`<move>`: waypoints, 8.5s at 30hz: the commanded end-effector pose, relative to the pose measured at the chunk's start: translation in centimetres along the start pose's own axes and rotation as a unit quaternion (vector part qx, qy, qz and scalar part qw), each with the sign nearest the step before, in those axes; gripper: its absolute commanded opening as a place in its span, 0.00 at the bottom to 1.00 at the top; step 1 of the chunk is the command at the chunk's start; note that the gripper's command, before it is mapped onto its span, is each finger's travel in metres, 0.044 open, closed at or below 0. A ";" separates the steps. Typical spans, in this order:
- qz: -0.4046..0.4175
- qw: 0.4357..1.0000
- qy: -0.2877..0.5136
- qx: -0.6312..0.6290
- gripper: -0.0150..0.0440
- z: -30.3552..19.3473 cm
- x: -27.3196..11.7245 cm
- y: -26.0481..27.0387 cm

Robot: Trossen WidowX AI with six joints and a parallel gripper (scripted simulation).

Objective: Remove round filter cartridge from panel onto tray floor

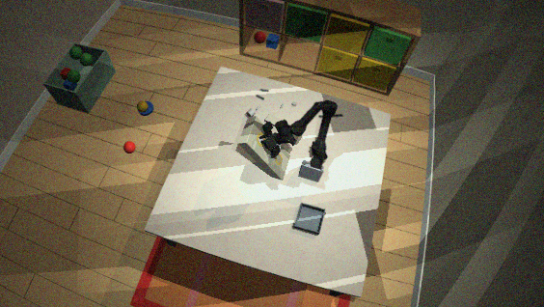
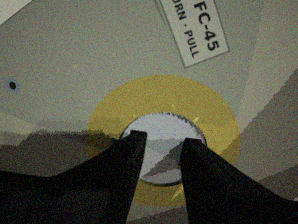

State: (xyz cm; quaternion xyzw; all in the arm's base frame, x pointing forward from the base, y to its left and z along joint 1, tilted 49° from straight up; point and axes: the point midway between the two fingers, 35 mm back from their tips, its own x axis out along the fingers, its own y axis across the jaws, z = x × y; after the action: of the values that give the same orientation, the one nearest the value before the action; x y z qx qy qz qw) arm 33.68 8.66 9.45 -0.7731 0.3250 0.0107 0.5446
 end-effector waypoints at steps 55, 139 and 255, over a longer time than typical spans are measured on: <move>0.011 1.000 0.004 0.003 0.34 -3.5 -6.4 6.3; 0.118 0.836 0.192 0.501 0.77 -3.6 -5.4 6.6; 0.402 0.908 -0.013 0.114 0.25 15.9 -18.8 19.2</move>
State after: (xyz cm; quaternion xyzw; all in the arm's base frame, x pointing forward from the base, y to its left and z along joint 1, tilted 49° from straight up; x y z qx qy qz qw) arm 16.06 26.45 -4.70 -0.4905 0.6023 0.1382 0.6144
